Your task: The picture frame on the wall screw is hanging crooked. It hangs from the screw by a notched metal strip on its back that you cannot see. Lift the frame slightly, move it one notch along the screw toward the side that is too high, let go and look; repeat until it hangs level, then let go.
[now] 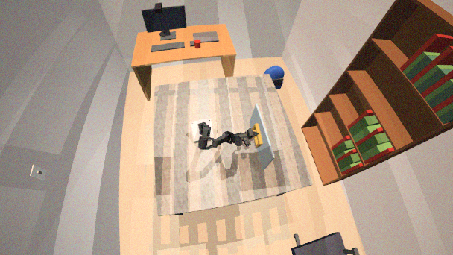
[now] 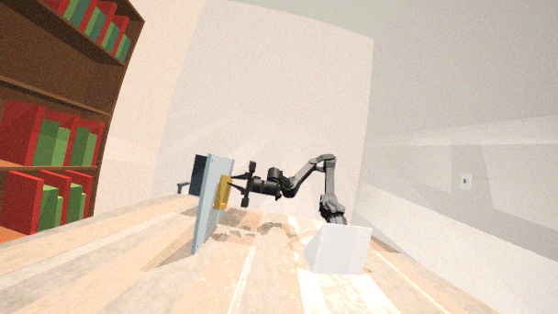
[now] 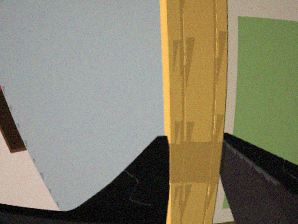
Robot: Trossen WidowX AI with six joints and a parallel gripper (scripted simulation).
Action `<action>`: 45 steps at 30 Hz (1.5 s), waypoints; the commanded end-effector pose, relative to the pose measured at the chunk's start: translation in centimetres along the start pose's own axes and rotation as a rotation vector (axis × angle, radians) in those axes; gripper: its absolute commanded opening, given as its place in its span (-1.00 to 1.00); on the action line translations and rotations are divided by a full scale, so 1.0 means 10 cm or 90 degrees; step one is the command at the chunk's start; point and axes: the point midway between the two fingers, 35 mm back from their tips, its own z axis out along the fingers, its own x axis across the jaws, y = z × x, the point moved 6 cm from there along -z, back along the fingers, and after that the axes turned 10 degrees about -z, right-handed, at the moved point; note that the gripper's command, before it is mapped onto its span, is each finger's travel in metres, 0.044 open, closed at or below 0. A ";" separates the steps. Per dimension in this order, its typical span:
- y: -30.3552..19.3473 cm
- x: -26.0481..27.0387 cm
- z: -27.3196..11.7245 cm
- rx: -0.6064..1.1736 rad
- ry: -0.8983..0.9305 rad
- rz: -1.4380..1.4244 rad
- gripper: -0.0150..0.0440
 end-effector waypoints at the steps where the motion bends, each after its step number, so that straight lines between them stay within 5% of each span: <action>1: 0.00 0.00 0.00 -0.002 0.000 -0.004 -0.49; 45: 0.02 0.13 0.00 -0.002 0.000 -0.004 -0.49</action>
